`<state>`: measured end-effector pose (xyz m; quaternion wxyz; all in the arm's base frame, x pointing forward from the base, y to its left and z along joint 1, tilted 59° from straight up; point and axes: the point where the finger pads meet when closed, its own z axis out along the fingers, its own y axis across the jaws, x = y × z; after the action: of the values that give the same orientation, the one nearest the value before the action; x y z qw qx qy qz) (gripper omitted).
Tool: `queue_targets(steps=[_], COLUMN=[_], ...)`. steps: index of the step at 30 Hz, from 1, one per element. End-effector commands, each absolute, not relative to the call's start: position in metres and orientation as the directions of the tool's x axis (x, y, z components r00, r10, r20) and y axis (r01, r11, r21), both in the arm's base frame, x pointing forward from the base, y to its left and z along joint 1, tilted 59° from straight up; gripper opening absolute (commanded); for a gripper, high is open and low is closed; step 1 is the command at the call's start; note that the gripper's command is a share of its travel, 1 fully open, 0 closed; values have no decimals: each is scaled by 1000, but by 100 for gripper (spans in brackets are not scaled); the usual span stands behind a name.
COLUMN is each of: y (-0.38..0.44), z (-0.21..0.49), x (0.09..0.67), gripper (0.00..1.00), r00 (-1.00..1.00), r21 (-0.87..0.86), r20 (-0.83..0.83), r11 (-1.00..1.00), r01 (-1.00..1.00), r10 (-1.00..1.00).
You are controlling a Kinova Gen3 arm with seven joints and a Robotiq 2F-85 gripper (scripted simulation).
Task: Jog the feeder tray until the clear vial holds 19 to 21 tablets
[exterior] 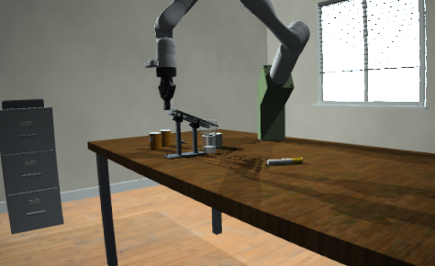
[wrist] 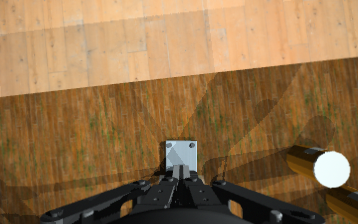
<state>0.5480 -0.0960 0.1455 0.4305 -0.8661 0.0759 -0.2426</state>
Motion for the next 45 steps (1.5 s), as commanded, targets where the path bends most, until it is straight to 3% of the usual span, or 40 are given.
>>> queue_targets(steps=[1,27,45], y=[-93,-113,-93], z=[142,159,142], x=[541,562,540], gripper=[0,0,0], r00=[877,877,877], r21=[-785,-785,-785], r20=[346,346,346], r11=[-615,-615,-615], r01=[76,76,76], r10=[-333,-333,-333])
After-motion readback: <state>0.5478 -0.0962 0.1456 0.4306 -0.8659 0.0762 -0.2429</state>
